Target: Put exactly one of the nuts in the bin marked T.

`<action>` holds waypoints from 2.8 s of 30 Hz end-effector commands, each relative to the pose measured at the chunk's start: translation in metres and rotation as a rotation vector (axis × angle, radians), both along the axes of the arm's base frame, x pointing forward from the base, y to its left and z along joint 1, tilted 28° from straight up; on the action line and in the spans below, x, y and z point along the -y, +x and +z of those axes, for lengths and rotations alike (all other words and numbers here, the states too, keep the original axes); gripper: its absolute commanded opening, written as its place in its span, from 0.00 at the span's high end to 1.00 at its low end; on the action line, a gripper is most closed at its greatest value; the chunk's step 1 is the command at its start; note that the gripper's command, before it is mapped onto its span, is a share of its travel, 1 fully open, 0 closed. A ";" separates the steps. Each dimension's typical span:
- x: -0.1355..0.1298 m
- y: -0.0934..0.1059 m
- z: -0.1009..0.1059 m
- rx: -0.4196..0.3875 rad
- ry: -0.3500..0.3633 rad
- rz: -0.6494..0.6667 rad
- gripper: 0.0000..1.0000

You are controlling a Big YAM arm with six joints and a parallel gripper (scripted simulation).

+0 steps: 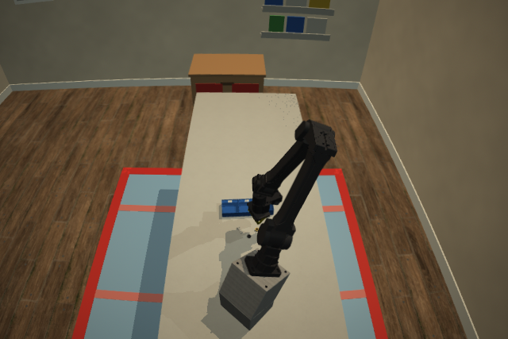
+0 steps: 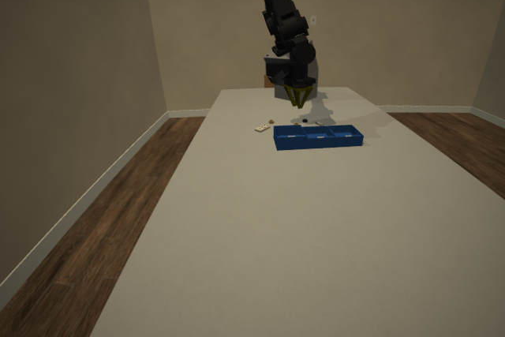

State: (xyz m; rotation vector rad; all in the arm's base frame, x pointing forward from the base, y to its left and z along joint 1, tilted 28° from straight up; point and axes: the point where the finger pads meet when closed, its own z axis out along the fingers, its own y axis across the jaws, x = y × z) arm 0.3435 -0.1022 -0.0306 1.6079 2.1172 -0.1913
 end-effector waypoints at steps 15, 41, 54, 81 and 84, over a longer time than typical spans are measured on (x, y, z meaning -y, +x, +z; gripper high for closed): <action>0.001 0.003 0.004 0.014 -0.003 -0.003 0.71; -0.005 -0.004 0.004 0.011 -0.002 0.002 0.71; -0.003 0.009 0.011 0.021 -0.004 0.001 0.71; 0.027 0.023 -0.048 0.007 -0.005 -0.004 0.71; 0.029 0.022 -0.053 0.006 -0.005 -0.006 0.71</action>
